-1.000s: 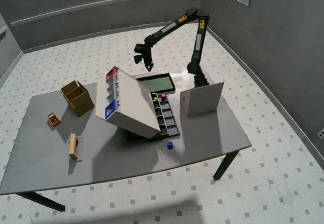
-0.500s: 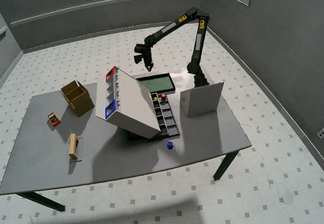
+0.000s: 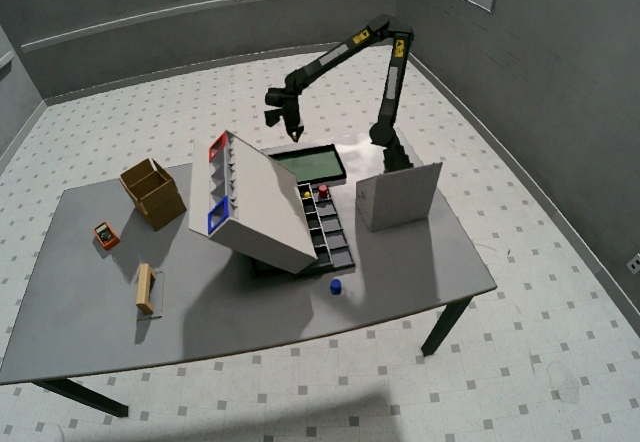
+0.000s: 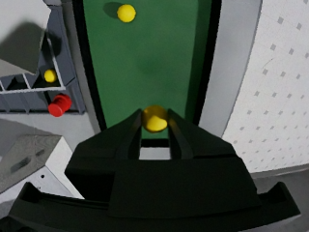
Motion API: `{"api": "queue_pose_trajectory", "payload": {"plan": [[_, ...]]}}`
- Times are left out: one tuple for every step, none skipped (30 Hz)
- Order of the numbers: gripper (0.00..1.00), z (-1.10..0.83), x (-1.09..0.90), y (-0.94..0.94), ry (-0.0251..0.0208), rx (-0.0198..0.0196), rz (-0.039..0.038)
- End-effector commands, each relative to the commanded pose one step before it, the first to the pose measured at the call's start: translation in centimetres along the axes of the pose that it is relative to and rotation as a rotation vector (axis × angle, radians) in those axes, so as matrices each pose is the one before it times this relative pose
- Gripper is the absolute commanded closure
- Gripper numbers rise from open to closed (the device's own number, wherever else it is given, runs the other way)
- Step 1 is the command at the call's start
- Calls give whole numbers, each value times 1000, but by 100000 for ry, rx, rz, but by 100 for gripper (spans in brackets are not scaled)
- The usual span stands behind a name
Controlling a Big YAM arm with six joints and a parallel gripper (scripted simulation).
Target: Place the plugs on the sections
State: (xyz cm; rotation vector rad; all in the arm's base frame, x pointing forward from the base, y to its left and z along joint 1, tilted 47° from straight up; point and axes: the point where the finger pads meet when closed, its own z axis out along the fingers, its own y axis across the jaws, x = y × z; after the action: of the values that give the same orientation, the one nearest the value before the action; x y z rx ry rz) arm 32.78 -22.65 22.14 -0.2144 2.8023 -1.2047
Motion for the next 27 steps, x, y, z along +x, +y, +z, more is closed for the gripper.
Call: {"api": "queue_pose_trajectory", "payload": {"plan": [[100,-1425,-324,676,-2330,556,884],[100,0,0,0,0,0,0],[100,0,0,0,0,0,0],[100,-551,-561,-558,-1308,842,1254],[100,240,391,941,946,-721,-1065],[100,-62,25,406,93,-127,-200],[100,-137,-61,301,-104,0,-5],[100,-145,-67,320,-108,-5,-5],[100,-154,-67,338,-117,3,-7],[100,-162,-74,356,-121,-4,-5],[100,-170,-77,373,-128,-1,-7],[100,-128,-92,436,-7,-70,-140],[100,-108,-105,477,61,-109,-214],[100,-117,-105,495,59,-95,-223],[100,-70,-125,561,202,-167,-373],[100,-63,-128,592,246,-166,-430],[100,-16,-147,660,402,-225,-594],[100,-286,-218,376,-339,123,163],[100,0,0,0,0,0,0],[100,0,0,0,0,0,0],[100,-988,-1104,-680,-2369,929,2267],[100,131,434,1137,968,-448,-1202],[100,145,470,1158,1024,-401,-1275],[100,-242,-97,563,-144,33,-58],[100,-266,-121,548,-204,62,-6],[100,-272,-125,561,-210,62,-6],[100,-482,-431,287,-827,209,640]]}}
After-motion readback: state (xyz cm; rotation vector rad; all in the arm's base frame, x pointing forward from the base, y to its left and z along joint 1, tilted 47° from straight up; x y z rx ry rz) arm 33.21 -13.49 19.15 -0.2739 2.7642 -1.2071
